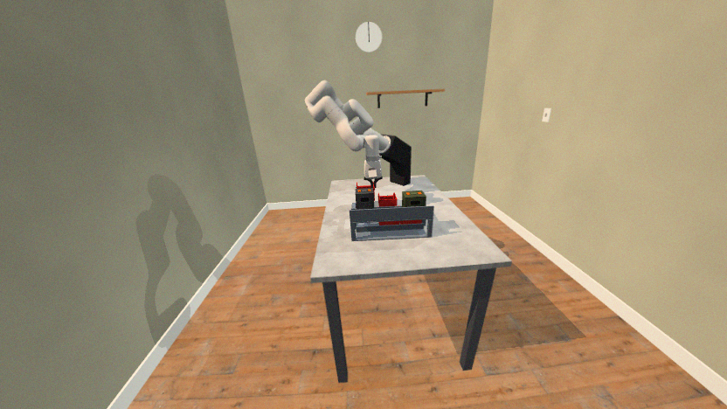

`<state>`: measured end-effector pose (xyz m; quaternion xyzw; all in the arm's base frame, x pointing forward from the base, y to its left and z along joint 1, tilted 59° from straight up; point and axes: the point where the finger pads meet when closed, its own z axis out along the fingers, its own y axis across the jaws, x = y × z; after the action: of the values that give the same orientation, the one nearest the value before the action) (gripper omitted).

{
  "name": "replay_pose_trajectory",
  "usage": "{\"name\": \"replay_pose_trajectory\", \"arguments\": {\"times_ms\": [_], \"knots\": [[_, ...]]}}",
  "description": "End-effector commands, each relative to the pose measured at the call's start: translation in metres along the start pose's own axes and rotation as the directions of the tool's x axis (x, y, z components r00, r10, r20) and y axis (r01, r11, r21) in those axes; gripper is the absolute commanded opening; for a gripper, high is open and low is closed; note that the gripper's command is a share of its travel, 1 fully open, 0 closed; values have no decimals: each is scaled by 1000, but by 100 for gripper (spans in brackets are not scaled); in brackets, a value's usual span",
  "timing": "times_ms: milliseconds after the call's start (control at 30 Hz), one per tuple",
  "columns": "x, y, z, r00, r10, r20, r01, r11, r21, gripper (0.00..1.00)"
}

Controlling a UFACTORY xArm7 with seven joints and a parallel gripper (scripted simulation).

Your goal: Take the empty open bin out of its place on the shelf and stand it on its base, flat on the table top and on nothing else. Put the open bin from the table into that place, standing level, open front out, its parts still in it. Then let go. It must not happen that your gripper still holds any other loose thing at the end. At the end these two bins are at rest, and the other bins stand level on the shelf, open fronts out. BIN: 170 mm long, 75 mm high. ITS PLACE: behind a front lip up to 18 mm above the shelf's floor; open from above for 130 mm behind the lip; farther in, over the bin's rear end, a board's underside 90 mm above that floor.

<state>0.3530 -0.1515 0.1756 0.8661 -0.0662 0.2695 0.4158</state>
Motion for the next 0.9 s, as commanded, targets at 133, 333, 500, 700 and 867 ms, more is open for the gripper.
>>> {"name": "replay_pose_trajectory", "arguments": {"times_ms": [133, 333, 500, 700, 867], "knots": [[1, 0, -2, 1000, 0, -2, 0, 1000, 1, 0], [1, 0, -2, 1000, 0, -2, 0, 1000, 1, 0], [1, 0, -2, 1000, 0, -2, 0, 1000, 1, 0], [1, -2, -2, 1000, 0, -2, 0, 1000, 1, 0], [-1, -14, -2, 1000, 0, -2, 0, 1000, 1, 0]]}}
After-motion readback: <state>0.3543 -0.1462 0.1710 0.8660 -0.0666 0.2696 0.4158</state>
